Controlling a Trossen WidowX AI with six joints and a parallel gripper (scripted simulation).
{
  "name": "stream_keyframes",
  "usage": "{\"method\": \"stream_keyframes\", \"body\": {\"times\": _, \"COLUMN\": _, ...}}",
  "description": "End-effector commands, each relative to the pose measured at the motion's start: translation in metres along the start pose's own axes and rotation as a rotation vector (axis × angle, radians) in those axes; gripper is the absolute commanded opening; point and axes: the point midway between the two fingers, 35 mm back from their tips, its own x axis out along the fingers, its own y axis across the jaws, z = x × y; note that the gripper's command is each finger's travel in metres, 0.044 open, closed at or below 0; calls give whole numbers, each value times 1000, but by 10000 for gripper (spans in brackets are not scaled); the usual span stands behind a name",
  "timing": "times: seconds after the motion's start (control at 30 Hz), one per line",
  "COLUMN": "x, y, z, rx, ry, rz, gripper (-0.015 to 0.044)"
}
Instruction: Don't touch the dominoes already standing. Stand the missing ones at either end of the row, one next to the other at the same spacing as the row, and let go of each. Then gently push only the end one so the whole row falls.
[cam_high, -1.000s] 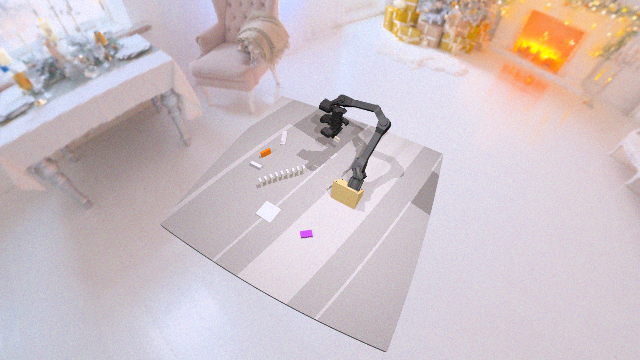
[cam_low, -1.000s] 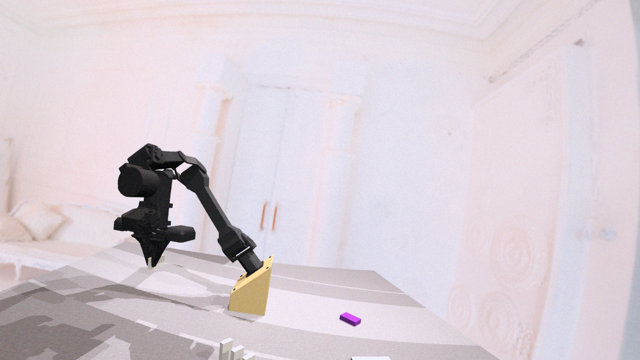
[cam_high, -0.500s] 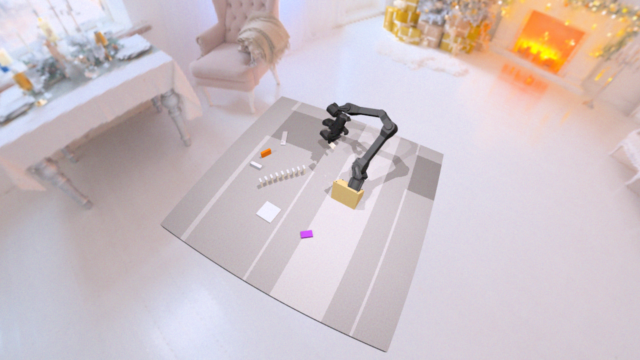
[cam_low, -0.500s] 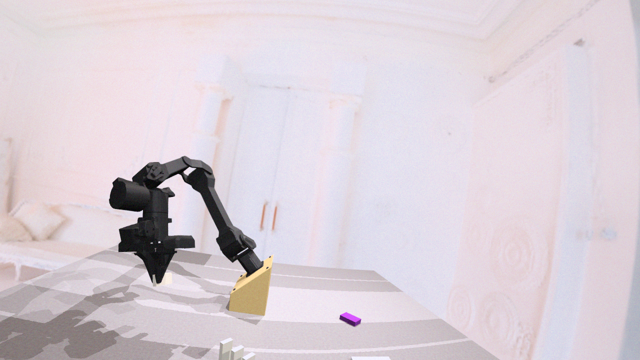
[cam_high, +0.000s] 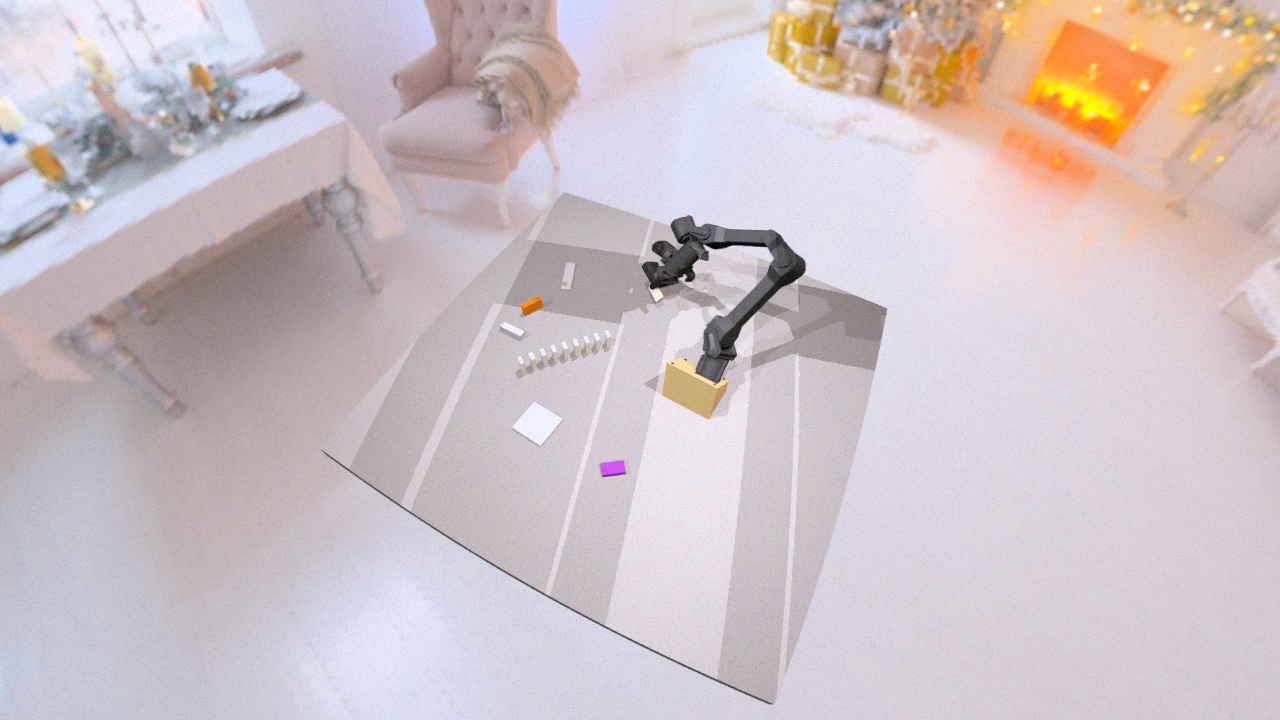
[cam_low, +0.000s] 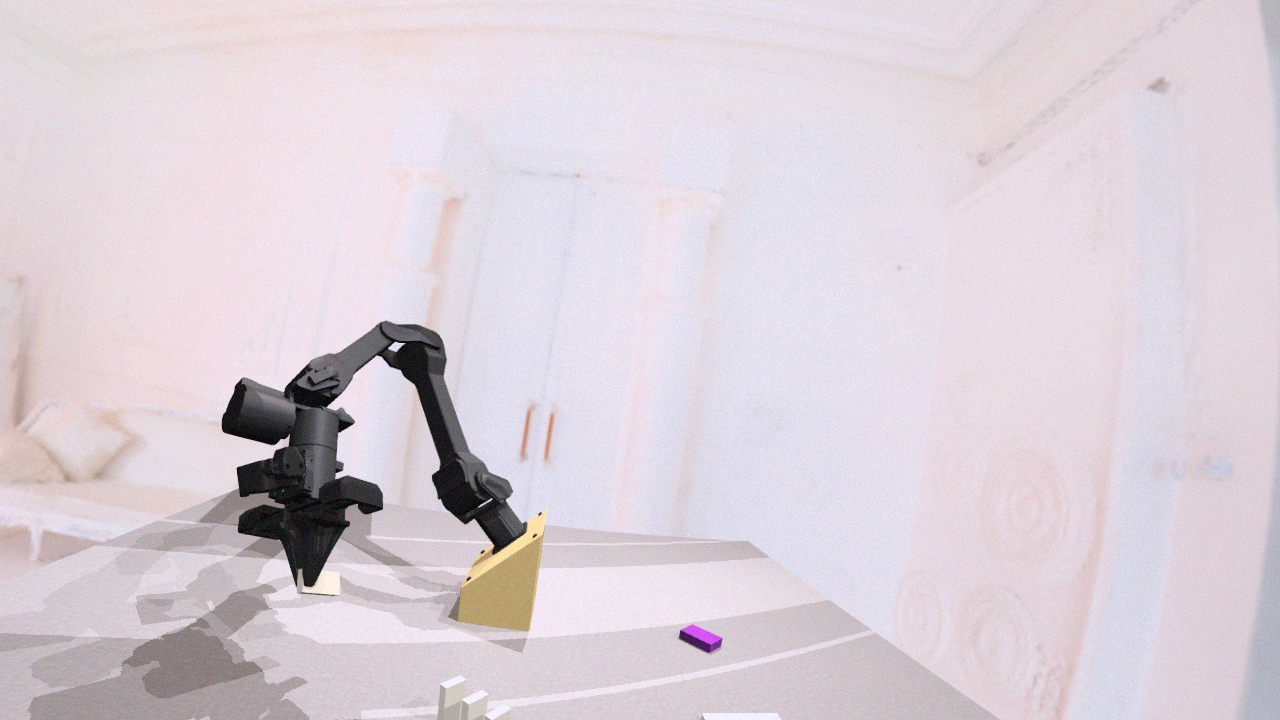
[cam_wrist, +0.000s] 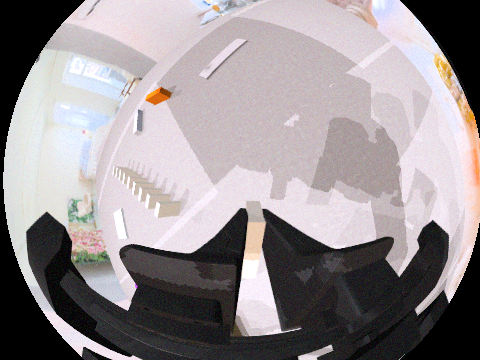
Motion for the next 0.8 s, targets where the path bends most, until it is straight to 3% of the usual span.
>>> {"method": "stream_keyframes", "body": {"times": 0.0, "x": 4, "y": -2, "z": -1, "rx": -1, "ry": -76, "rz": 34, "gripper": 27}}
{"method": "stream_keyframes", "body": {"times": 0.77, "x": -9, "y": -21, "z": 4, "rx": -119, "ry": -569, "rz": 69, "gripper": 27}}
